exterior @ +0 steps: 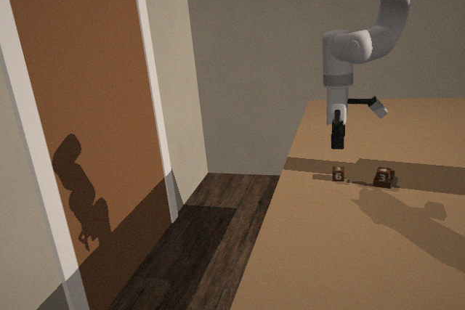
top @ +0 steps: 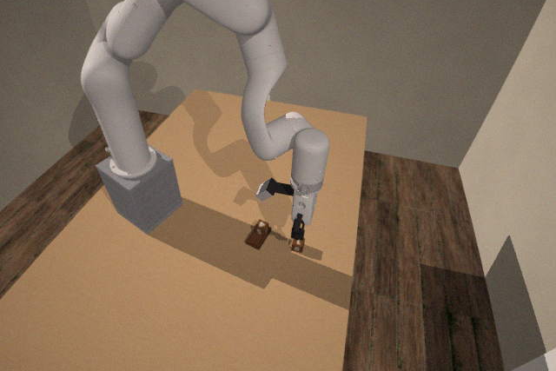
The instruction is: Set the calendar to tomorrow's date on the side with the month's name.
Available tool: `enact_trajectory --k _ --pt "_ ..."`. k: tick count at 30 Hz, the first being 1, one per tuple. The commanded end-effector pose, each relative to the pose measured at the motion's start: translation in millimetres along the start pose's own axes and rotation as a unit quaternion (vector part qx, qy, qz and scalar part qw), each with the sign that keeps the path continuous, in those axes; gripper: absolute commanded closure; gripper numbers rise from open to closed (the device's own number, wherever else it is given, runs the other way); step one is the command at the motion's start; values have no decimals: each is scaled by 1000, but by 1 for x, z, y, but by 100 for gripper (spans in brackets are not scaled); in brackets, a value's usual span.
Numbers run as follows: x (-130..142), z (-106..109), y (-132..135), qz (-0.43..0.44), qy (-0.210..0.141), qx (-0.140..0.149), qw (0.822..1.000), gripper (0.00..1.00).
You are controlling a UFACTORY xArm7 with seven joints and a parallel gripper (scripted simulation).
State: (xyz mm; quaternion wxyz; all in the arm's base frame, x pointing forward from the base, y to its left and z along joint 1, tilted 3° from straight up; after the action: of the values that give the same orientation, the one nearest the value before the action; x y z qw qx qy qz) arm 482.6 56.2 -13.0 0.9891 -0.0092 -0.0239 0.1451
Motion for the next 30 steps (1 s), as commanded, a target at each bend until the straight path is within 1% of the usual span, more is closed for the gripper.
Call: enact_trajectory --k 1,7,14,19,22,24,26,28,30 --pt "1 1 0 0 -2 0 1000 0" --pt "1 1 0 -2 -2 0 1000 0" --pt "2 1 -1 -23 -1 0 1000 0" --pt "2 0 -3 -87 1 0 996 0" --pt "3 -1 -5 -149 3 -1 989 0" --pt "3 -2 -6 -200 5 -1 980 0" --pt "4 -2 -7 -228 6 -2 974 0" --pt "4 -3 -8 -282 7 -2 959 0" --pt "5 -3 -8 -289 7 -2 957 0"
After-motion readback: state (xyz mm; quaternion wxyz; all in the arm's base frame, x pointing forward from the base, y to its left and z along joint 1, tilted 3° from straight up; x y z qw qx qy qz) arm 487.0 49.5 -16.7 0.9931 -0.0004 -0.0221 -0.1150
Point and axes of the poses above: the point where the finger pads meet when closed, its own z axis back along the fingers, its own y axis across the jaws, x = y × z, the point moved 5 cm from there along z, back along the fingers, and after that the axes turned 10 degrees about z, right-handed, at the moved point
